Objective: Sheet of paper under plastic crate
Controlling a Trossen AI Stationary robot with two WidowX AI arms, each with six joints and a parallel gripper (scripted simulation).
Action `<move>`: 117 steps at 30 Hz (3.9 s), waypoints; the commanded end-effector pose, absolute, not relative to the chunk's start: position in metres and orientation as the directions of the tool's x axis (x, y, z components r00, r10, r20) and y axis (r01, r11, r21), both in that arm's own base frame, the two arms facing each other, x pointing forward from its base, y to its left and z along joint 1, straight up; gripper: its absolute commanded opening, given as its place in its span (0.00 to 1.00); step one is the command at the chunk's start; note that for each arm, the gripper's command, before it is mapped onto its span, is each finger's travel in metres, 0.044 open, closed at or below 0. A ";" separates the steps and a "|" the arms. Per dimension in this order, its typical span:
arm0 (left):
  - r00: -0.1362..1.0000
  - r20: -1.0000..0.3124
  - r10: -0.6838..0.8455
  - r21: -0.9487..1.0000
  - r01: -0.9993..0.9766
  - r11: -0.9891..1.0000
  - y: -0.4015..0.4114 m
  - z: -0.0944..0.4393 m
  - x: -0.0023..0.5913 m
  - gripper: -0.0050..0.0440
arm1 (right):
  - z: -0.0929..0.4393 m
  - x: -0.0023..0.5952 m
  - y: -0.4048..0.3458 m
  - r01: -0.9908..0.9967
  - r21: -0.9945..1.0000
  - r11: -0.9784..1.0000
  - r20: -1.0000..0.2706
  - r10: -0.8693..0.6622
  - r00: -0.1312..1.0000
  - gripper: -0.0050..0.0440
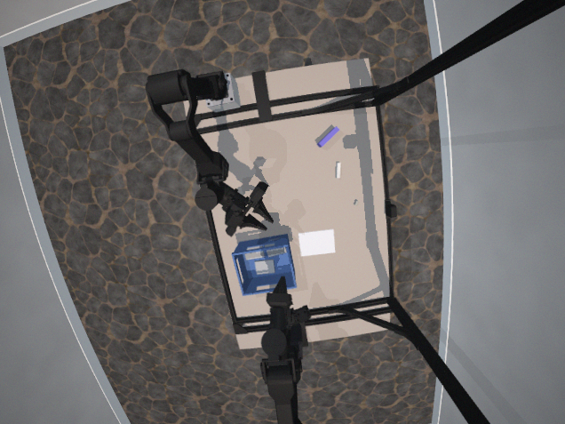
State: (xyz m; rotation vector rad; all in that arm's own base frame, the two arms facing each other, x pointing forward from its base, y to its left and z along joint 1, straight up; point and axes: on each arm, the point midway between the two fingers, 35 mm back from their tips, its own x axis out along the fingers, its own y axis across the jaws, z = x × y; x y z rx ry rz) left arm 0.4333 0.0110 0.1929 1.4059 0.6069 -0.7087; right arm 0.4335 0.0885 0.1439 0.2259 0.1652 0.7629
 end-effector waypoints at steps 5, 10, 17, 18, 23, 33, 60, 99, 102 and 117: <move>0.558 -0.828 -0.054 0.555 0.829 0.064 -0.009 0.166 0.452 0.22 | 0.126 0.443 0.085 -0.546 0.432 0.718 -0.080 0.633 0.770 0.41; 0.523 -0.851 -0.041 0.519 0.851 0.075 -0.017 0.156 0.457 0.22 | 0.121 0.446 0.083 -0.499 0.489 0.716 -0.083 0.607 0.790 0.41; 0.440 -0.898 -0.004 0.438 0.894 0.095 -0.036 0.133 0.468 0.22 | 0.110 0.453 0.079 -0.384 0.613 0.690 -0.089 0.544 0.835 0.41; 0.428 -0.904 0.002 0.426 0.899 0.097 -0.039 0.130 0.469 0.22 | 0.108 0.454 0.078 -0.368 0.630 0.684 -0.090 0.534 0.841 0.41; 0.381 -0.924 0.029 0.382 0.918 0.106 -0.051 0.116 0.474 0.22 | 0.102 0.457 0.075 -0.302 0.693 0.654 -0.093 0.496 0.863 0.41; 0.281 -0.955 0.101 0.292 0.949 0.121 -0.078 0.084 0.479 0.22 | 0.088 0.463 0.068 -0.161 0.817 0.554 -0.098 0.407 0.908 0.41; 0.088 -0.934 0.345 0.139 0.982 0.129 -0.144 -0.001 0.467 0.22 | 0.054 0.466 0.048 0.084 0.987 0.135 -0.106 0.164 0.981 0.41; 0.060 -0.907 0.417 0.121 0.985 0.121 -0.160 -0.023 0.458 0.22 | 0.007 0.530 0.044 0.105 0.995 0.003 -0.104 0.098 0.990 0.41; 0.060 -0.907 0.417 0.121 0.985 0.121 -0.160 -0.023 0.458 0.22 | 0.007 0.531 0.044 0.104 0.995 0.003 -0.104 0.098 0.990 0.41; 0.060 -0.907 0.417 0.121 0.985 0.121 -0.160 -0.023 0.458 0.22 | 0.007 0.549 0.044 0.104 0.995 0.003 -0.104 0.098 0.990 0.41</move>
